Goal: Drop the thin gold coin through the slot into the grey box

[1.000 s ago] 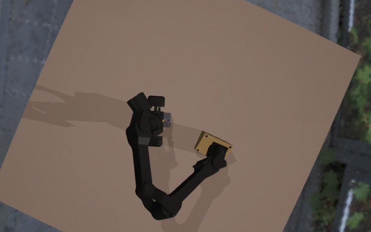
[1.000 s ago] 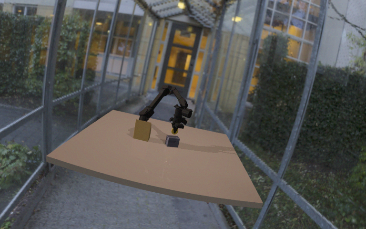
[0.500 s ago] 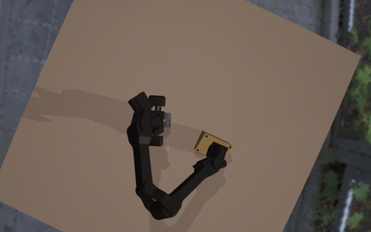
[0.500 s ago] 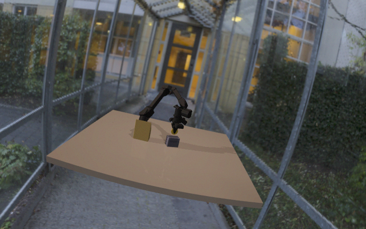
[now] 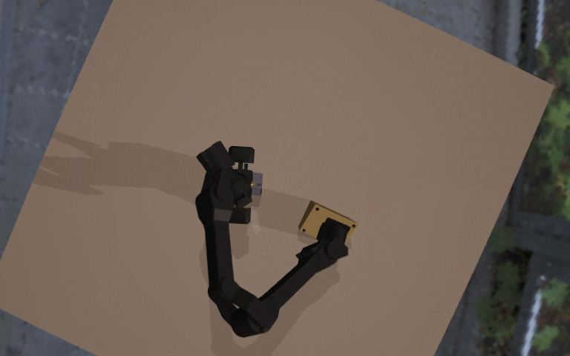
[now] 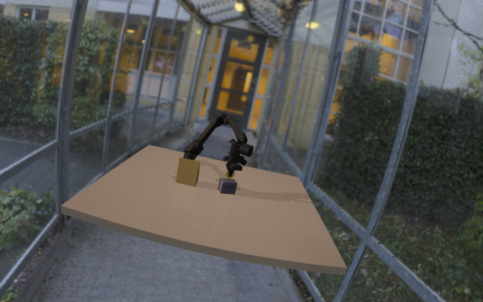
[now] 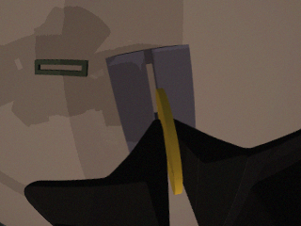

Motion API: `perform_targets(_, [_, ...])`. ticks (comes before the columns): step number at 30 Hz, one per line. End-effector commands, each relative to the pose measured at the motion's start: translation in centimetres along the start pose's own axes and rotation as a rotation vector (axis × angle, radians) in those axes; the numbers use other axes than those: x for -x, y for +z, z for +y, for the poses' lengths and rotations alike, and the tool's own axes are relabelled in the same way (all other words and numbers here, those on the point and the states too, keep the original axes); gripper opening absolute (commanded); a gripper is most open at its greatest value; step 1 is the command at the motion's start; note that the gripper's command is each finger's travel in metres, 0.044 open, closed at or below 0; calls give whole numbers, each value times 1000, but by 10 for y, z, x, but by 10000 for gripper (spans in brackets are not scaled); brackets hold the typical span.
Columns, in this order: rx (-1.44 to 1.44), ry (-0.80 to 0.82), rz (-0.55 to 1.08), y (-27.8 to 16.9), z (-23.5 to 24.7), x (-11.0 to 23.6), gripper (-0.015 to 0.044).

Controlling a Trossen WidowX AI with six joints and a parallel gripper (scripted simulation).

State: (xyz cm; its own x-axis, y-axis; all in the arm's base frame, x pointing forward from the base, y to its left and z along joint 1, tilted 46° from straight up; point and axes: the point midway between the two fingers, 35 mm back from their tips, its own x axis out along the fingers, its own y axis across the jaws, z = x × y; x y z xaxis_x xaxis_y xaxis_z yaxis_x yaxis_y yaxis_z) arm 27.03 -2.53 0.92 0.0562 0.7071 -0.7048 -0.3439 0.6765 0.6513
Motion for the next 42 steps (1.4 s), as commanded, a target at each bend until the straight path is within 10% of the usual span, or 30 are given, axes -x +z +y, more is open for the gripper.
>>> perform_targets(1, [-6, 5, -2, 0, 0, -3, 0])
perform_targets(26, [-5, 5, -2, 0, 1, -14, 0])
perform_targets(32, [2, 0, 0, 0, 1, -12, 157])
perform_targets(42, [2, 0, 0, 0, 1, -11, 187])
